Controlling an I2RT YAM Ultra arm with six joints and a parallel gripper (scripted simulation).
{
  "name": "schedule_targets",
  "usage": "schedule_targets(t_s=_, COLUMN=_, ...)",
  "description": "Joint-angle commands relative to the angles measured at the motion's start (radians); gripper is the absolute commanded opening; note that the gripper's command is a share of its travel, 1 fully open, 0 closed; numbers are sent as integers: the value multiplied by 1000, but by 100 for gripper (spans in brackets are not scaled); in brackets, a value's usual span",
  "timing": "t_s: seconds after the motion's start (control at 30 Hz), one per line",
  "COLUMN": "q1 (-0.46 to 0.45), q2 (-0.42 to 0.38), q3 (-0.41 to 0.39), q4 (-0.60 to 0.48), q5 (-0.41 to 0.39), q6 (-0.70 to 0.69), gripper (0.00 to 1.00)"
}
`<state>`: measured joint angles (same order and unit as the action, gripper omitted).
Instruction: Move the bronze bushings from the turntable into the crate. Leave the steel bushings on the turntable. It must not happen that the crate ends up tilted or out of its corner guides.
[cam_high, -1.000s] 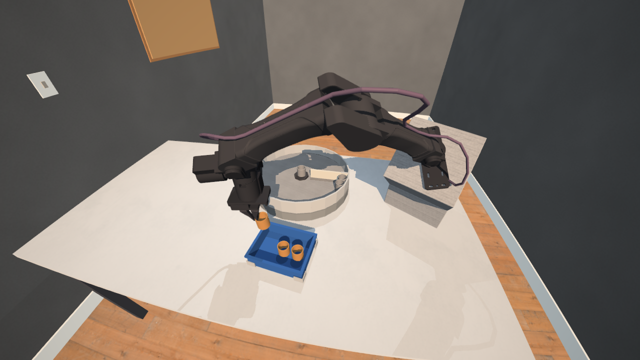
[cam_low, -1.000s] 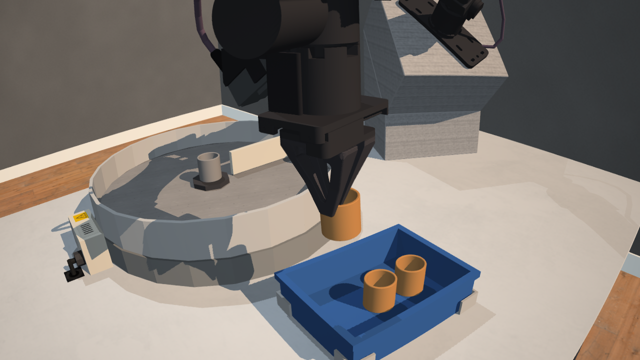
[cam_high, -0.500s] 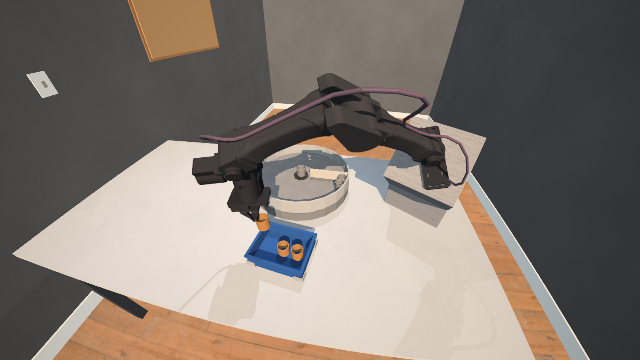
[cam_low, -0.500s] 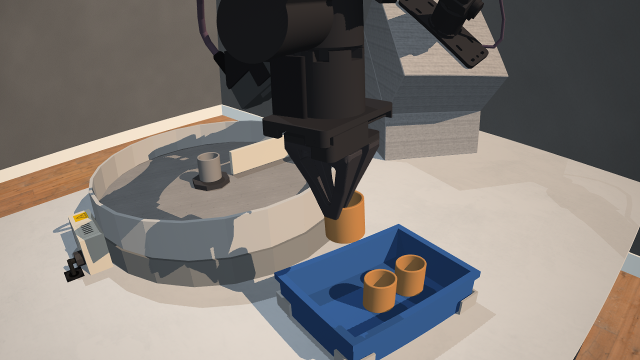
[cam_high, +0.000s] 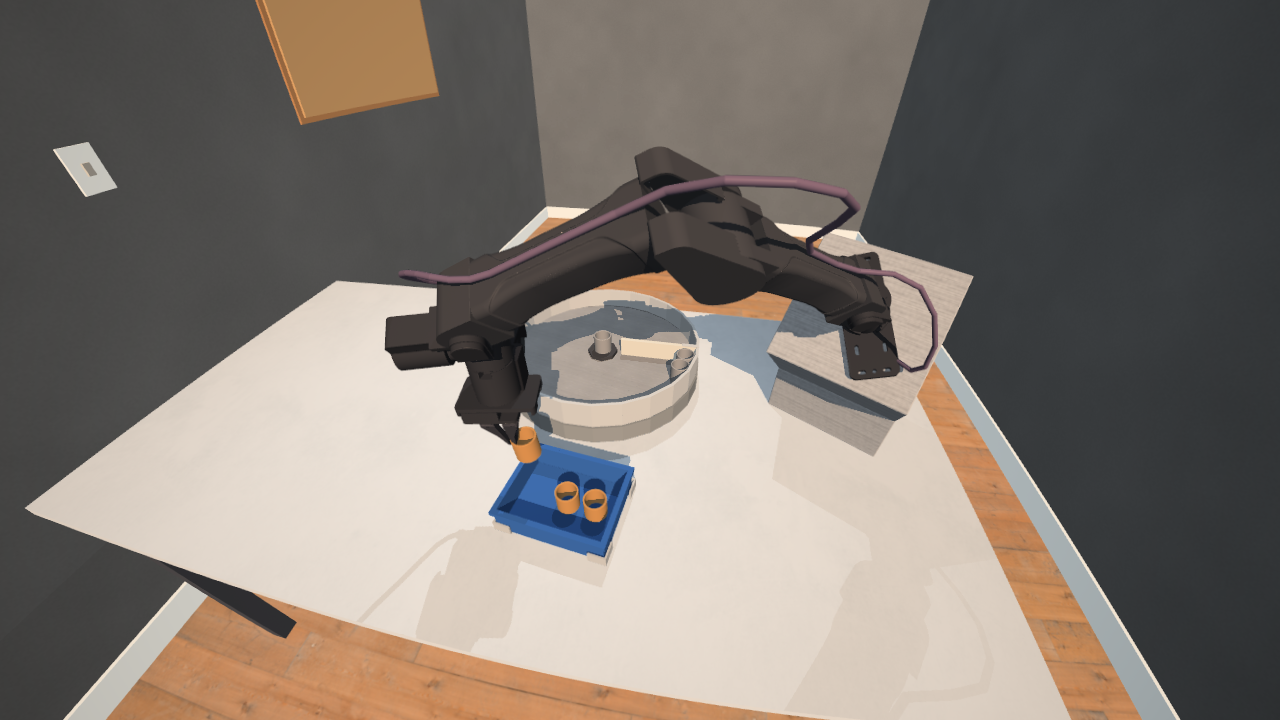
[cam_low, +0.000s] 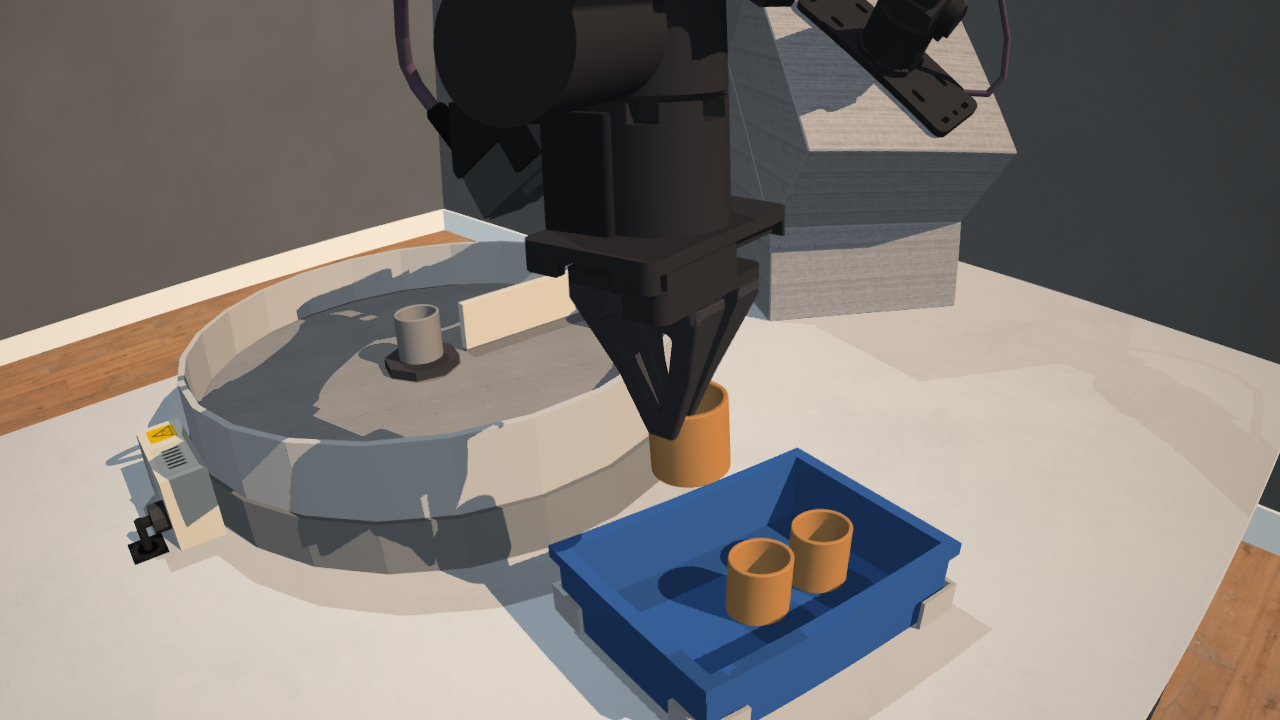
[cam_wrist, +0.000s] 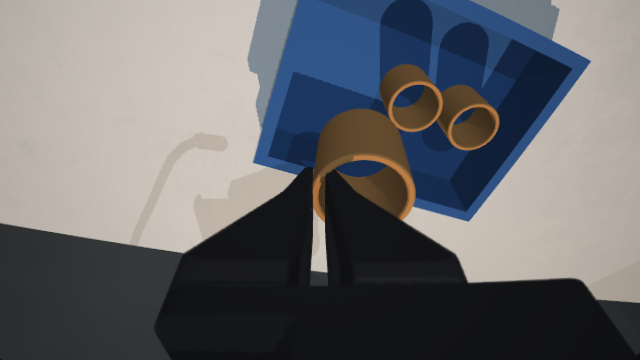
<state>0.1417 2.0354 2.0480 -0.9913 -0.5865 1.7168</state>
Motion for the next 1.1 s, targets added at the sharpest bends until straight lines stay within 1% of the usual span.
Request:
schedule_targets(t_s=0.0, q1=-19, q2=-38, q3=-2, q4=-20, q5=13, q6=7, gripper=0)
schedule_targets(t_s=0.3, q1=-19, q2=-38, q3=-2, q4=-20, q5=13, q6=7, gripper=0)
schedule_targets(t_s=0.37, q1=-15, q2=-36, q3=-15, q4=-17, q5=14, q6=11, gripper=0)
schedule_targets(t_s=0.43, q1=8, q2=-31, q3=-22, q4=19, q5=16, q6=15, gripper=0)
schedule_targets(t_s=0.5, q1=17, q2=11, q3=-35, q4=42, q5=22, q6=24, gripper=0)
schedule_targets(t_s=0.57, q1=17, q2=11, q3=-35, q4=42, q5=22, q6=24, gripper=0)
schedule_targets(t_s=0.77, q1=59, q2=55, q3=-68, q4=137, q5=45, q6=63, gripper=0)
schedule_targets(t_s=0.83, q1=71, q2=73, q3=-50, q4=166, q5=52, q6=76, gripper=0)
schedule_targets(t_s=0.9, q1=79, q2=87, q3=-50, q4=181, q5=57, q6=83, gripper=0)
schedule_targets(t_s=1.0, q1=63, q2=90, q3=-45, q4=189, q5=59, q6=88, gripper=0)
schedule_targets(t_s=1.03, q1=63, q2=61, q3=-44, q4=189, q5=60, q6=88, gripper=0)
schedule_targets(t_s=1.07, q1=63, q2=62, q3=-44, q4=189, q5=60, q6=89, gripper=0)
